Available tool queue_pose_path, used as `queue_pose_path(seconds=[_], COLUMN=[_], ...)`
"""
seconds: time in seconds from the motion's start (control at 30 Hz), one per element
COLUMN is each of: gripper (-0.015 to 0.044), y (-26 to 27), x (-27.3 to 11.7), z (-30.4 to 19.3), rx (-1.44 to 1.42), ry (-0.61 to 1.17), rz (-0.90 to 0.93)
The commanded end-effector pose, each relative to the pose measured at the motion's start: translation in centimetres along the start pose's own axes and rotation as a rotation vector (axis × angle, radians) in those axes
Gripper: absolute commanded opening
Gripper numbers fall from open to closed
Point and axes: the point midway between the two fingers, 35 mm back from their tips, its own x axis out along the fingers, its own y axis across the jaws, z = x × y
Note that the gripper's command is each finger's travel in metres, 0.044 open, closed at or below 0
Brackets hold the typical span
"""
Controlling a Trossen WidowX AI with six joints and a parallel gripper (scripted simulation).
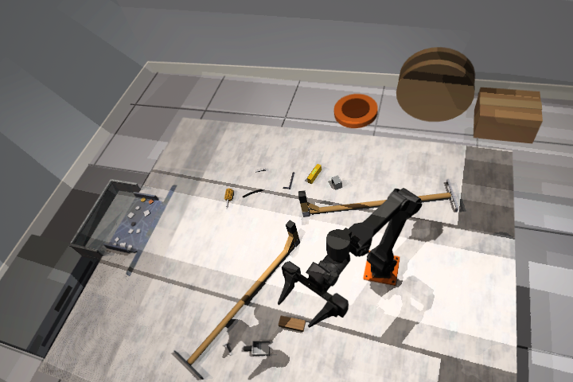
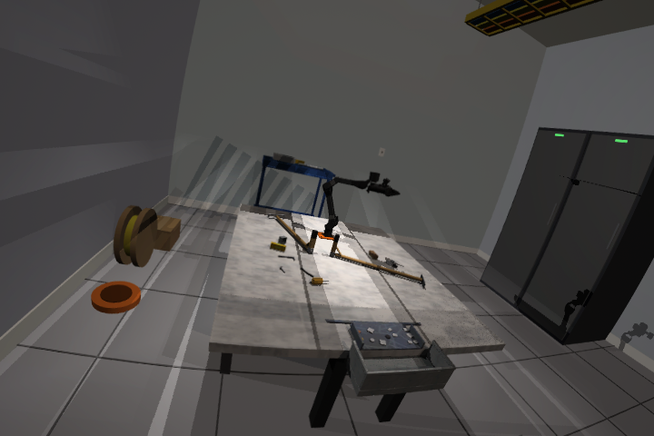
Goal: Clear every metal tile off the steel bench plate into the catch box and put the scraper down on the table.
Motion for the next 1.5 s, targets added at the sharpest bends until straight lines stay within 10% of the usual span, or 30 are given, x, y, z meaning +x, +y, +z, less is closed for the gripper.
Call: queue_pose_path(seconds=[0.0,1.17,1.47], gripper=[0.044,0.044,0.0204], y=[1.0,0.6,-2.4], x=[0.6,0.3,0.9], z=[-0.2,-0.1,-1.4], rx=[0.005,0.0,-0.012], ry=[-0.027,-0.014,0.059], rz=[0.035,0.018,-0.059])
